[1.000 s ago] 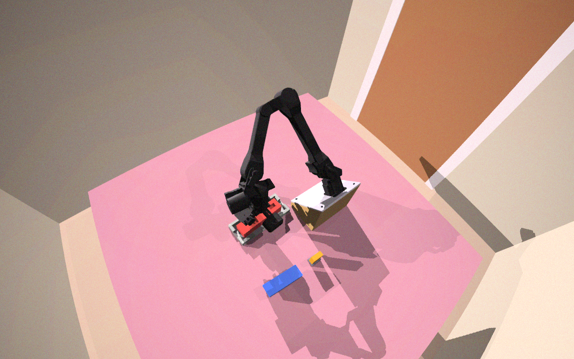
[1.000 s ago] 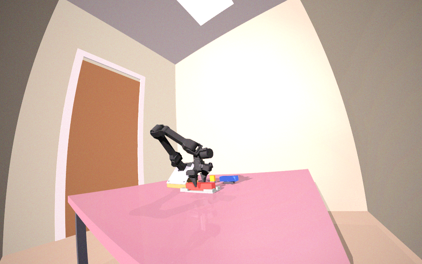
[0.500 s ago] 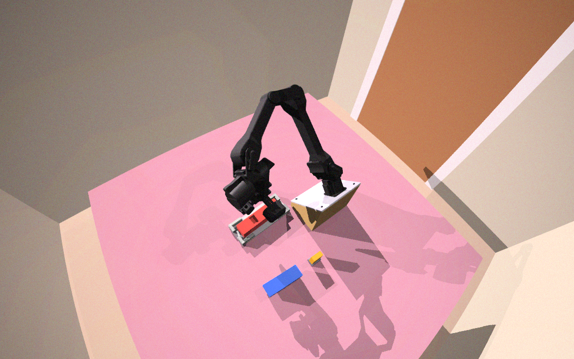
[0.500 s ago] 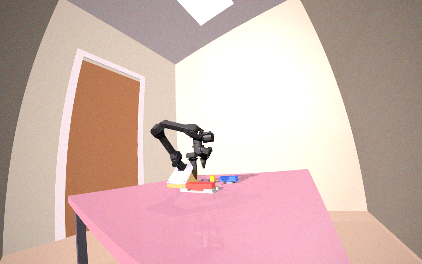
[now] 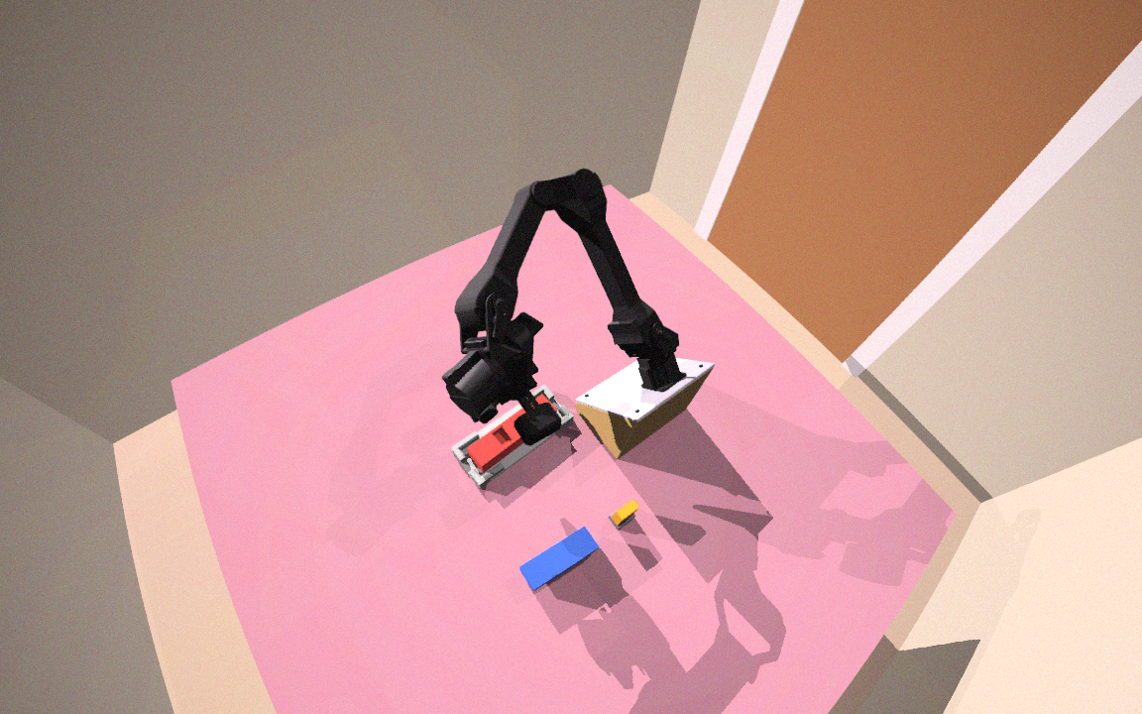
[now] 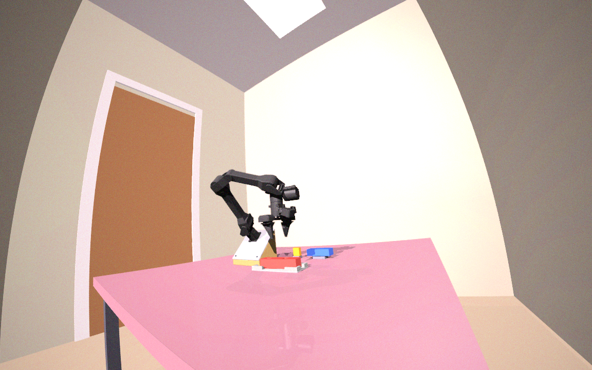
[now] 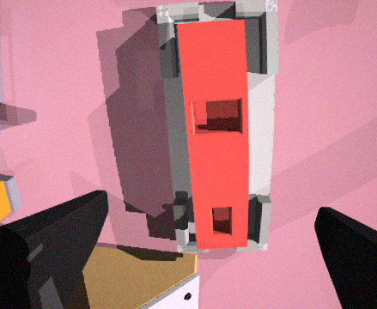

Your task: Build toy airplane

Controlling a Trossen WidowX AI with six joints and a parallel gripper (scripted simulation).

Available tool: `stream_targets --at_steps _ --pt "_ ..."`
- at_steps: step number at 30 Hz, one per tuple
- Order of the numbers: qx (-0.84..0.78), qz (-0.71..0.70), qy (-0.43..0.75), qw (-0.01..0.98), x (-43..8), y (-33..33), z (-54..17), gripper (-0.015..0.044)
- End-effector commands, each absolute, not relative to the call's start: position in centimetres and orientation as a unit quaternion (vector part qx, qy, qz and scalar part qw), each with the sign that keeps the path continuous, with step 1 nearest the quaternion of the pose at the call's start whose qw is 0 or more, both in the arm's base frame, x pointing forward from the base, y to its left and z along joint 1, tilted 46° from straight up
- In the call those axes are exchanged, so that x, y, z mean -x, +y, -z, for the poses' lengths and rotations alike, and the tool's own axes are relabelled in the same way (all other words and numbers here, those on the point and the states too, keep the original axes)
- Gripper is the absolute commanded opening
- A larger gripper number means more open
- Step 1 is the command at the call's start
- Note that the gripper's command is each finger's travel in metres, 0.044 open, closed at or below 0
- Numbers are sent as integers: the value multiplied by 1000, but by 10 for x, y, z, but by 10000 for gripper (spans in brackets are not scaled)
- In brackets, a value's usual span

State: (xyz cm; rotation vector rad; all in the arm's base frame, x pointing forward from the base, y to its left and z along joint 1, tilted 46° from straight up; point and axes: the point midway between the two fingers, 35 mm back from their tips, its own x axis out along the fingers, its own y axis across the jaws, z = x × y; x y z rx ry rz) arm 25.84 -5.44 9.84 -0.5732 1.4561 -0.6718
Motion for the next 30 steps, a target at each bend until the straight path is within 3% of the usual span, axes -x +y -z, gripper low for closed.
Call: stream_targets --at_steps 1,9,17,30 --pt "247 295 641 664 -276 -37 -84 440" --pt "243 291 642 666 -322 33 -13 440" --pt "244 296 640 665 -330 97 74 440" --pt "245 297 640 665 -330 73 101 440"
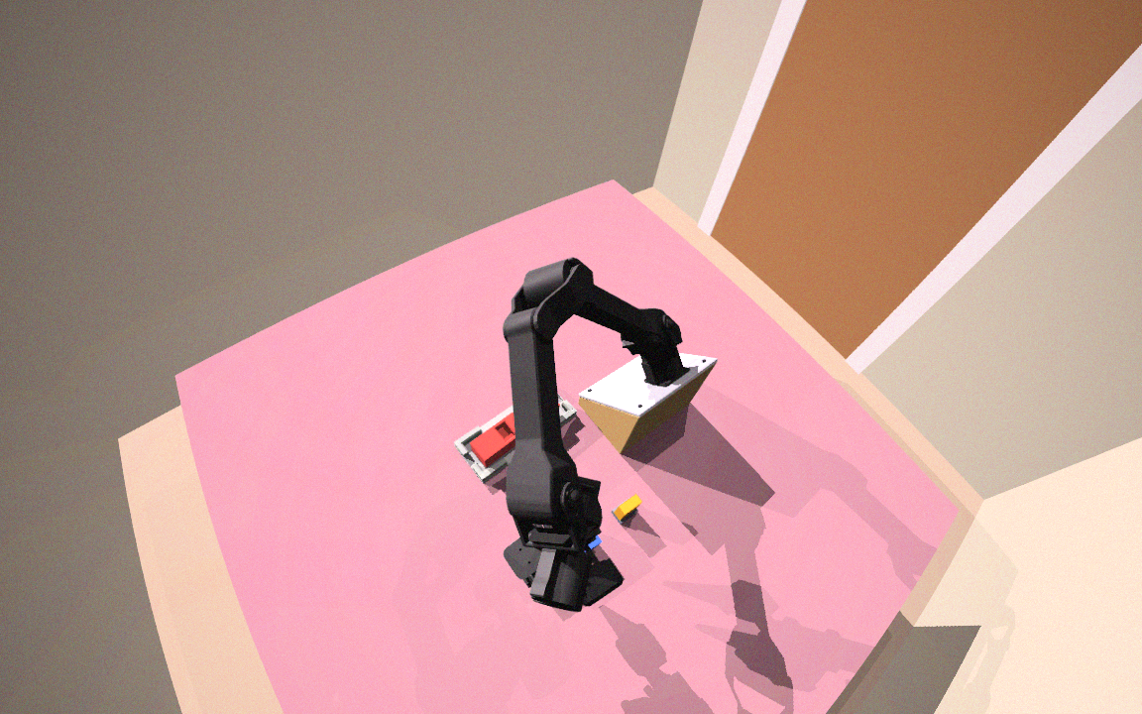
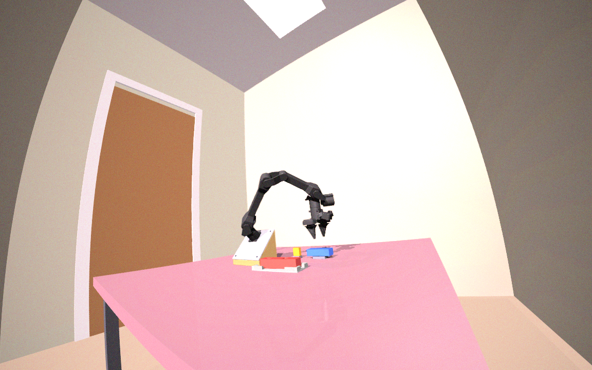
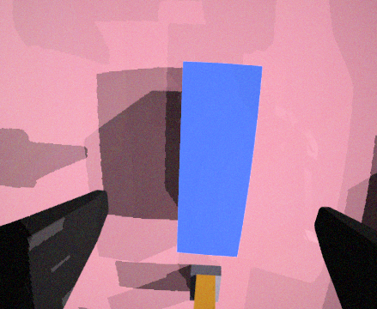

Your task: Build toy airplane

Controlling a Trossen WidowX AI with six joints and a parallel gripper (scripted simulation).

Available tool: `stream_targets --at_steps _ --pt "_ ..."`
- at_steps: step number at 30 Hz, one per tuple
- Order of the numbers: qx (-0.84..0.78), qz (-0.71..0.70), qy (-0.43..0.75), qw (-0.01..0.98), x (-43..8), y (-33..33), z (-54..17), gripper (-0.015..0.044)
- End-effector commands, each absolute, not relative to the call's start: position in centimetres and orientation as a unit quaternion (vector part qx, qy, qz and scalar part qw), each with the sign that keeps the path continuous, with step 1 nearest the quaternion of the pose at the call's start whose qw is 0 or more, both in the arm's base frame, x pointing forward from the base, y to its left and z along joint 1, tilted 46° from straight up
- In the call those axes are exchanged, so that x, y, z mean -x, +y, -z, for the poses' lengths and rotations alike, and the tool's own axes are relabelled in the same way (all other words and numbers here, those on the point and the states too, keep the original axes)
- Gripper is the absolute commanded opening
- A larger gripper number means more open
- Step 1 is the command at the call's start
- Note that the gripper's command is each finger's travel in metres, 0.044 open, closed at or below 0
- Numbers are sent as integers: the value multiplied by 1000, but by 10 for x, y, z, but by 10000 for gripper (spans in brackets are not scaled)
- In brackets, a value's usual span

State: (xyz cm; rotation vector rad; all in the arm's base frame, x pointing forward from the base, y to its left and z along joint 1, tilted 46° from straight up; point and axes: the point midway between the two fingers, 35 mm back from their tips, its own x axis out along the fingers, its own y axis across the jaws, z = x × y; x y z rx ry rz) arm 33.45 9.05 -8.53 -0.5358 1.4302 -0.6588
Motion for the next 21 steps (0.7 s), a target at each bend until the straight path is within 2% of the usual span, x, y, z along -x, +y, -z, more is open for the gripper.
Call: stream_targets --at_steps 1,21 --pt "245 297 640 665 -330 73 101 440" --pt "245 297 640 665 -331 52 123 440"
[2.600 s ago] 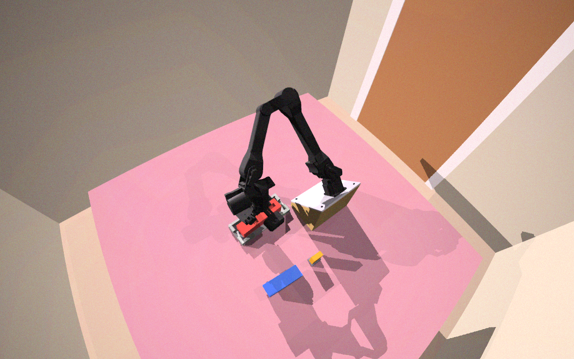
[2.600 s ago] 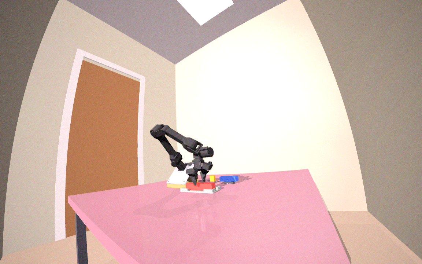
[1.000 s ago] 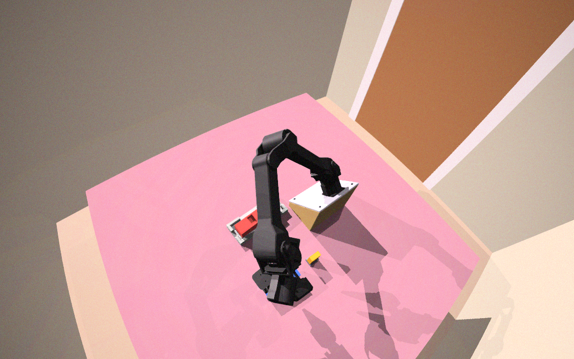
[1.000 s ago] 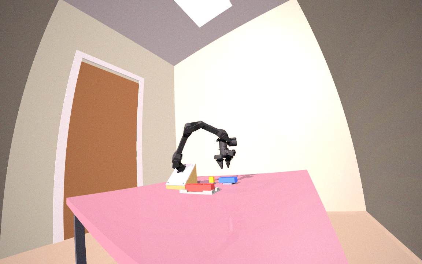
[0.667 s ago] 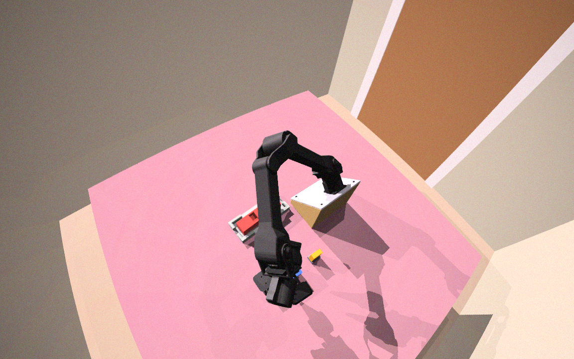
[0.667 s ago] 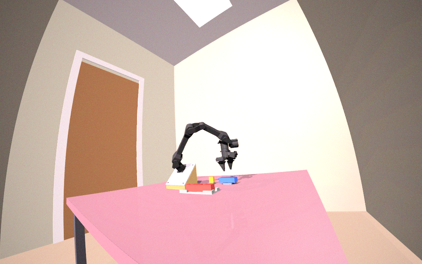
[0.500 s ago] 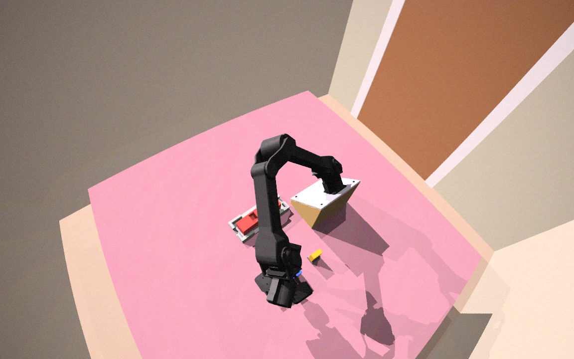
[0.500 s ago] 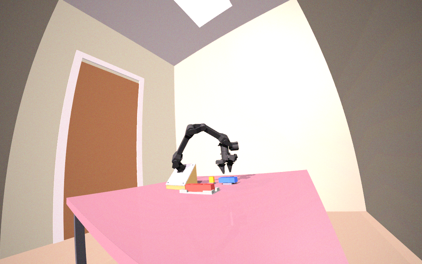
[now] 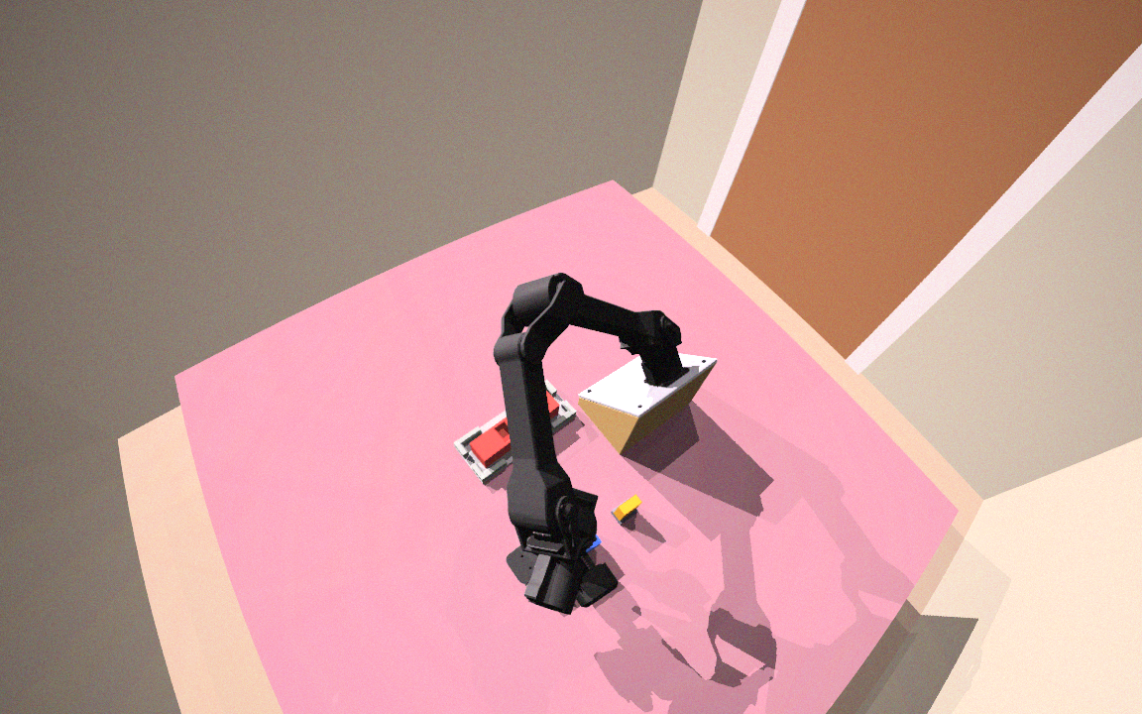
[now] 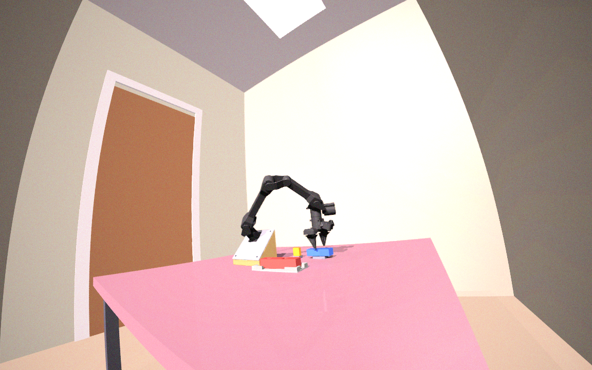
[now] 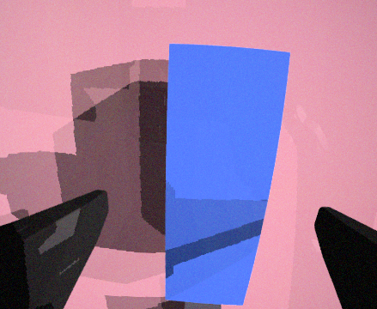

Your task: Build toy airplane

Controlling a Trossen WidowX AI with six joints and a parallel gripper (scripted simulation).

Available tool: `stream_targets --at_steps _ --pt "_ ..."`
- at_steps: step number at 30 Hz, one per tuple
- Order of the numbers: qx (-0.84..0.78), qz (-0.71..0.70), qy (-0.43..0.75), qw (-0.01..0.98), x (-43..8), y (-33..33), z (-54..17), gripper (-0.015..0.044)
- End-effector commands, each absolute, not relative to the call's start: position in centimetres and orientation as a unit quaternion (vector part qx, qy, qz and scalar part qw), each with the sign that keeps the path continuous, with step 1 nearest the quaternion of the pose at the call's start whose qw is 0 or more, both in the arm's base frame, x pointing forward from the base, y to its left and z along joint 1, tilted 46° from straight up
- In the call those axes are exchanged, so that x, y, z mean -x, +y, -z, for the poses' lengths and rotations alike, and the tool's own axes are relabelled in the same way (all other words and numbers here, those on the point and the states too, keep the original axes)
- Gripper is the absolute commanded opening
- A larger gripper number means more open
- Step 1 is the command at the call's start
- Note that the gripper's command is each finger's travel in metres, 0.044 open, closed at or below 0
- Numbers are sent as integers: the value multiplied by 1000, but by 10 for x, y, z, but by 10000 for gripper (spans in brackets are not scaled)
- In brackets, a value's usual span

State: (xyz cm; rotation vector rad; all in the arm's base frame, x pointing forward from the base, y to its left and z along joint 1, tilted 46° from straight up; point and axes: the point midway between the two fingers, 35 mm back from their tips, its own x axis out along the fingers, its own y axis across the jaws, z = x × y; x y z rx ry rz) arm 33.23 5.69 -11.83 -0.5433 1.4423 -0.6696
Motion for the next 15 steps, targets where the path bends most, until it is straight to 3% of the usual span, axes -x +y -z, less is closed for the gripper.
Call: stream_targets --at_steps 1,15 --pt "245 297 640 665 -331 50 124 440" --pt "246 297 640 665 -330 34 139 440"
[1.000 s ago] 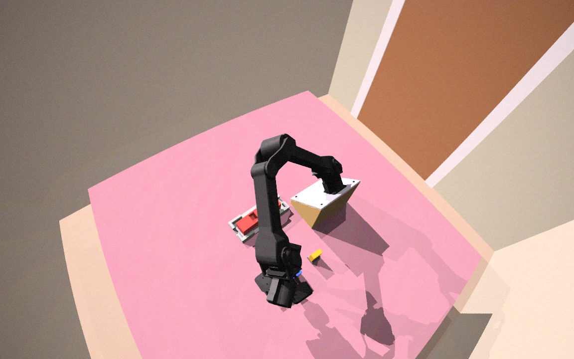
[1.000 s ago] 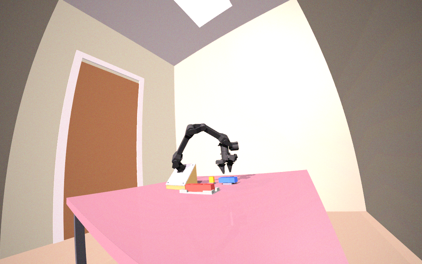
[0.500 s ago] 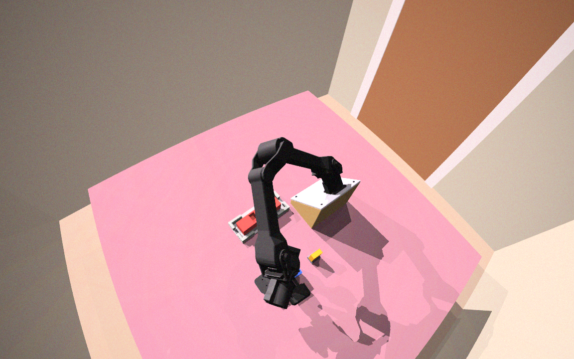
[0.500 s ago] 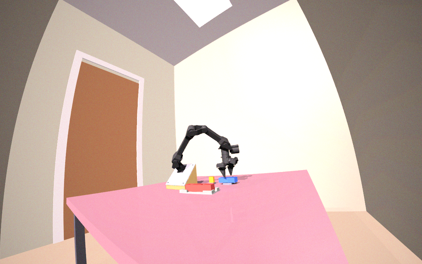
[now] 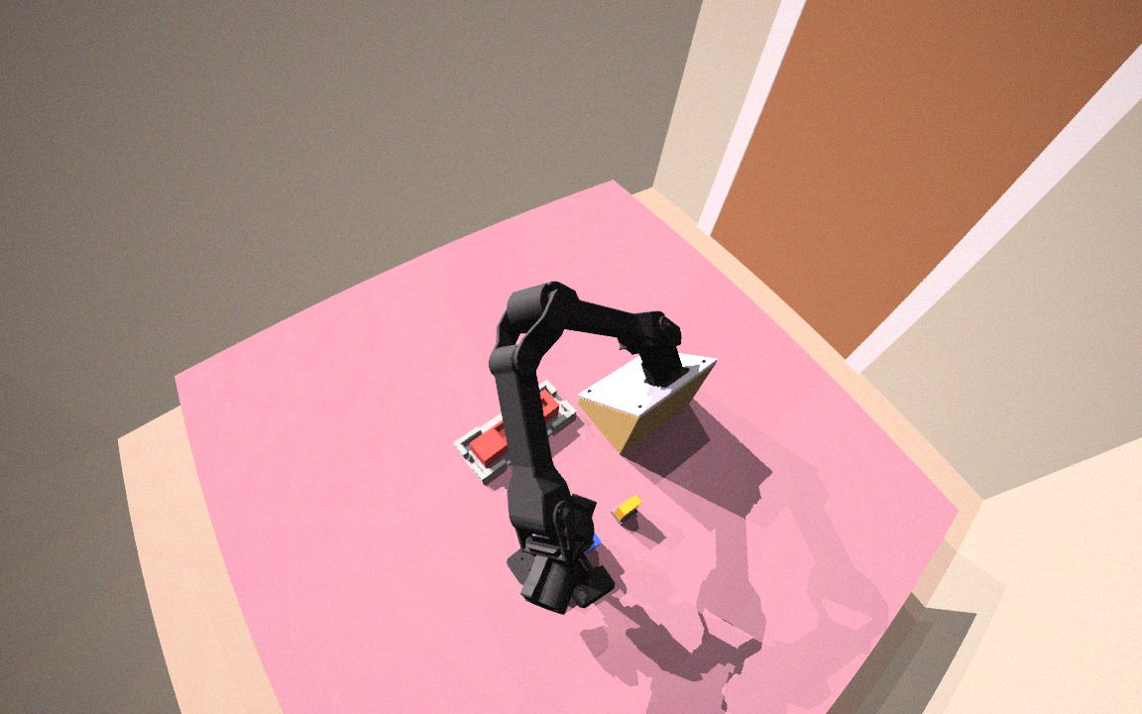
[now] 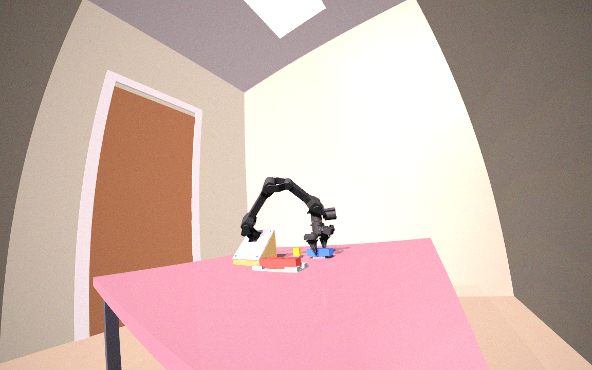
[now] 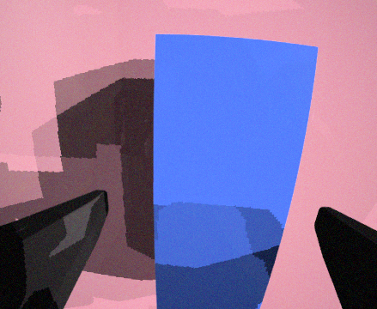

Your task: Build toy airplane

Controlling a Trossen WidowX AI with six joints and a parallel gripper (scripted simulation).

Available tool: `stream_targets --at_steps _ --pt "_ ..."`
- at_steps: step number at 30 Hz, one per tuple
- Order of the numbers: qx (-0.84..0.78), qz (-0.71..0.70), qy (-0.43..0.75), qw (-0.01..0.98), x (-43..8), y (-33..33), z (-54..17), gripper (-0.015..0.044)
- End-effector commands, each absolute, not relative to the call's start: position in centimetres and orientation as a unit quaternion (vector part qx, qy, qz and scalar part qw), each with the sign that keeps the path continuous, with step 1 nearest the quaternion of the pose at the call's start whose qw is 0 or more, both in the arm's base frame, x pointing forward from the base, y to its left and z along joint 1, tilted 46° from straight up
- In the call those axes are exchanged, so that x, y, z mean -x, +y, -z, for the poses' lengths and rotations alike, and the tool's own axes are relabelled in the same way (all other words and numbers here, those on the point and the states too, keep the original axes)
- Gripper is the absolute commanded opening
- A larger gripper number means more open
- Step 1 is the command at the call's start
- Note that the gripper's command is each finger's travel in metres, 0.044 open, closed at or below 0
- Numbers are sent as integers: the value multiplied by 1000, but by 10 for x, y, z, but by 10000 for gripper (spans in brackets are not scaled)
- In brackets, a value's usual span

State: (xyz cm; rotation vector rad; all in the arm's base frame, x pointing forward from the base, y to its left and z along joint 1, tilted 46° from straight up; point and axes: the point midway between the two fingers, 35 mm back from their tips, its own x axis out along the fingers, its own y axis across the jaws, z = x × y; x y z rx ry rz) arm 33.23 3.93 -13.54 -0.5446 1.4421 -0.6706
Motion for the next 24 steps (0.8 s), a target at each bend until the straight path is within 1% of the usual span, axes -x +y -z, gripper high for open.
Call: stream_targets --at_steps 1,4,14,21,24 --pt "246 297 640 665 -330 33 141 440" --pt "246 298 639 665 -330 31 142 440" --pt "246 298 639 665 -330 31 142 177" --pt "246 298 639 665 -330 31 142 131" --pt "246 296 638 667 -331 32 141 52"
